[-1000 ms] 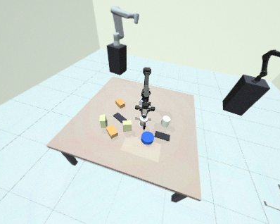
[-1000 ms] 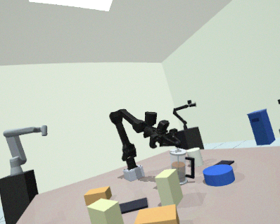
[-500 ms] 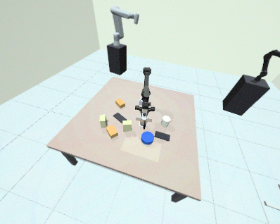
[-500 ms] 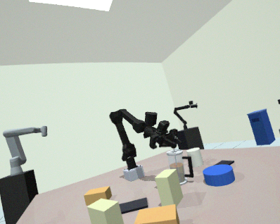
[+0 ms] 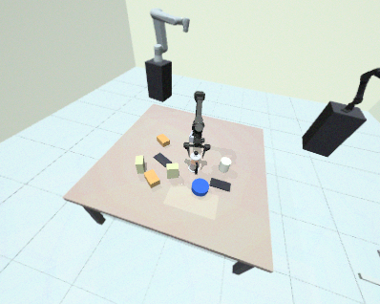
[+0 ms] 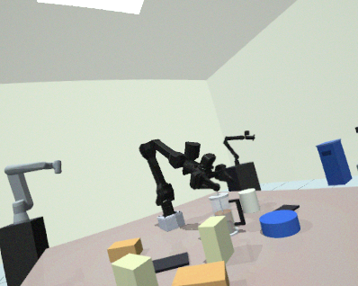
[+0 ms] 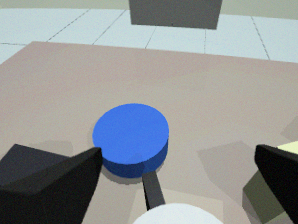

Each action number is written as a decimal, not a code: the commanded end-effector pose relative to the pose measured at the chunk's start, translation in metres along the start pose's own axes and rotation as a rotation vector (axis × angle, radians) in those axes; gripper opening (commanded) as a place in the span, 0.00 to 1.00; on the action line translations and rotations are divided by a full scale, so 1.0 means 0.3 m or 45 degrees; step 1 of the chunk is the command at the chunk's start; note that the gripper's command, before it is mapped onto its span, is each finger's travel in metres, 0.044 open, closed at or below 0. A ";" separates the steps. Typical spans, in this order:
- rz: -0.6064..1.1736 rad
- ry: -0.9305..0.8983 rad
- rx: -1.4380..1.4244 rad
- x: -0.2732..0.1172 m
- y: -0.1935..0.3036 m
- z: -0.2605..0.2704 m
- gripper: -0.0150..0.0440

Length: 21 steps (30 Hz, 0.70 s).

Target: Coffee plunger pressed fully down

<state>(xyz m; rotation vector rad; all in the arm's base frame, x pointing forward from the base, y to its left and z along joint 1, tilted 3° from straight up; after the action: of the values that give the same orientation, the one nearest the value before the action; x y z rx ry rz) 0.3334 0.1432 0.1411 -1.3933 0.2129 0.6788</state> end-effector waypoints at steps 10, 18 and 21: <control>-0.006 0.000 -0.005 -0.254 -0.122 0.036 1.00; -0.006 0.000 -0.005 -0.254 -0.122 0.036 1.00; -0.006 0.000 -0.005 -0.254 -0.122 0.036 1.00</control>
<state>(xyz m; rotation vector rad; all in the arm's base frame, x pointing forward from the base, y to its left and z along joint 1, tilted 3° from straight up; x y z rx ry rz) 0.2907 0.1292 0.2134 -1.3995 0.2032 0.6784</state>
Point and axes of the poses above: the point midway between the two fingers, 35 mm back from their tips, its own x axis out along the fingers, its own z axis across the jaws, y = z × x, the point moved 2 cm from there along -x, back along the fingers, and after that the axes turned 15 degrees about x, right-handed, at the moved point
